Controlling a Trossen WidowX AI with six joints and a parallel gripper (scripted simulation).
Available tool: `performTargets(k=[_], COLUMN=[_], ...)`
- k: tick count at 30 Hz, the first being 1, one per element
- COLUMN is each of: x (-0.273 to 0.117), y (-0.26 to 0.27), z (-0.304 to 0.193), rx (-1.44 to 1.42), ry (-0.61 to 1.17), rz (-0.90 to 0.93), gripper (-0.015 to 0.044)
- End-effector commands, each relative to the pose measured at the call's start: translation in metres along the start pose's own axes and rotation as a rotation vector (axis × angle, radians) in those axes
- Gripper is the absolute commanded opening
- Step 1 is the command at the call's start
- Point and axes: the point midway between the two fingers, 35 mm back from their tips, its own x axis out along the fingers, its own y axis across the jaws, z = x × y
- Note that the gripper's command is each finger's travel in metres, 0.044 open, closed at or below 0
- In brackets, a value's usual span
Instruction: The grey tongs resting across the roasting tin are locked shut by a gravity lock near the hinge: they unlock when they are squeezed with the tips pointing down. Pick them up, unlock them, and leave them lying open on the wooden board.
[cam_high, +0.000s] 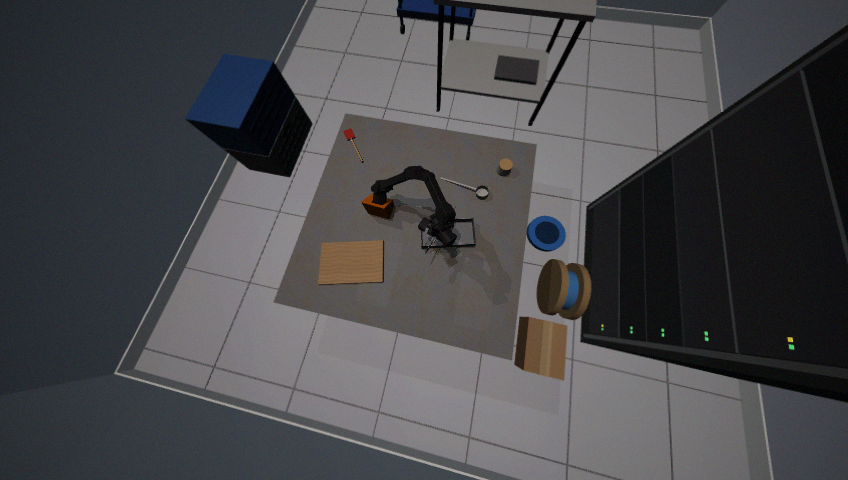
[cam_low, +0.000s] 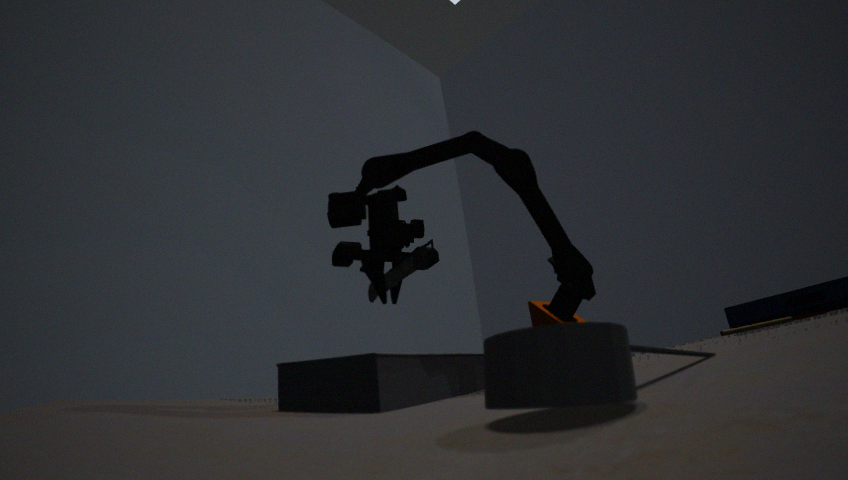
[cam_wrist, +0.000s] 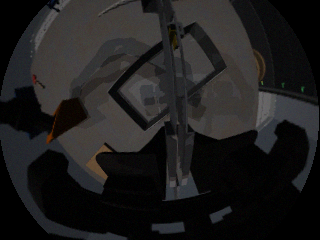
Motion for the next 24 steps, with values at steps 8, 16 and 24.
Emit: performTargets(k=[8, 16, 24], x=[-0.006, -0.008, -0.01], y=[0.004, 0.008, 0.013], z=[-0.025, -0.042, -0.058], rx=[0.435, 0.747, 1.058], ry=[0.008, 0.007, 0.007], rz=[-0.016, -0.021, -0.026], gripper=[-0.015, -0.015, -0.015])
